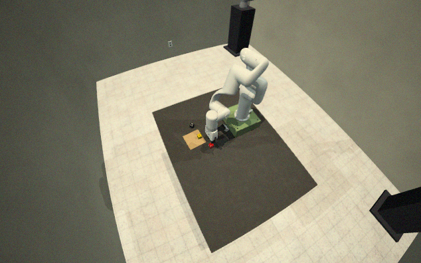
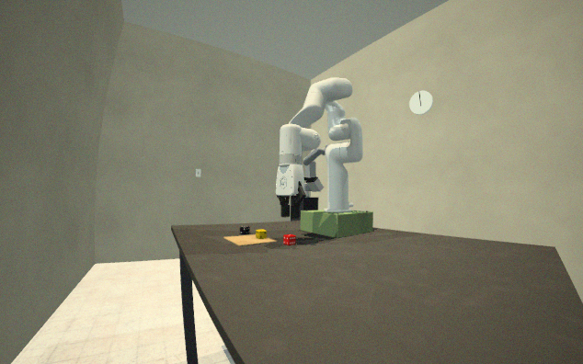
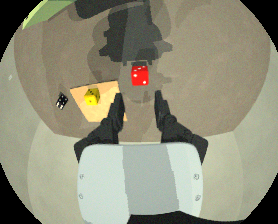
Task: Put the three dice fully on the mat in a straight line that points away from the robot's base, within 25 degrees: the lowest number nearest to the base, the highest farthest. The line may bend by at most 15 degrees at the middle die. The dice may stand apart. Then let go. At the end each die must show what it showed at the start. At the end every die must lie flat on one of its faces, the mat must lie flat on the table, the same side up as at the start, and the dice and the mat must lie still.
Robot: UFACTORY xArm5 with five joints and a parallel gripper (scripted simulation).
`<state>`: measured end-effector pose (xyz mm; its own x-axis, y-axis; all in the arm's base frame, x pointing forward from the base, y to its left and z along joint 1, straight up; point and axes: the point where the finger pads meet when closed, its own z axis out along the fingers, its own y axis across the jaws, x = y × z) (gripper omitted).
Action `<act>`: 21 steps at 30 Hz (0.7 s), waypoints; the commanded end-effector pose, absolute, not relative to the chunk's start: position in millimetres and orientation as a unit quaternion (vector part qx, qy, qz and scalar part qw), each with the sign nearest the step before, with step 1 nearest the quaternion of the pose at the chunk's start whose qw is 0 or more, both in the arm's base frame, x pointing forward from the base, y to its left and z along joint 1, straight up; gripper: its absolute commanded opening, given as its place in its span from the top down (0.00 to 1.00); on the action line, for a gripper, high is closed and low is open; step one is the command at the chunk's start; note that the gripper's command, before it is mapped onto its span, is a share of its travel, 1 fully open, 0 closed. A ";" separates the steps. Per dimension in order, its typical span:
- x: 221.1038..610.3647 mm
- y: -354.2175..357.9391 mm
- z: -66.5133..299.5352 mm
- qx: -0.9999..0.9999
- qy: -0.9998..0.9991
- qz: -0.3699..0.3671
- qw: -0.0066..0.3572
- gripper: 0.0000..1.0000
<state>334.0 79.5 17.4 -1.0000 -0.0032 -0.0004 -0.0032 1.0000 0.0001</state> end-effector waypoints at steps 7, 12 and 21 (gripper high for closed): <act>335.1 79.9 14.6 -0.002 1.000 0.000 0.002 0.53; 334.9 79.9 9.6 -0.001 1.000 0.000 0.001 0.53; 334.9 80.2 0.0 -0.001 1.000 0.000 0.001 0.53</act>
<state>333.8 79.8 3.8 -1.0000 -0.0028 -0.0005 -0.0028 1.0000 0.0001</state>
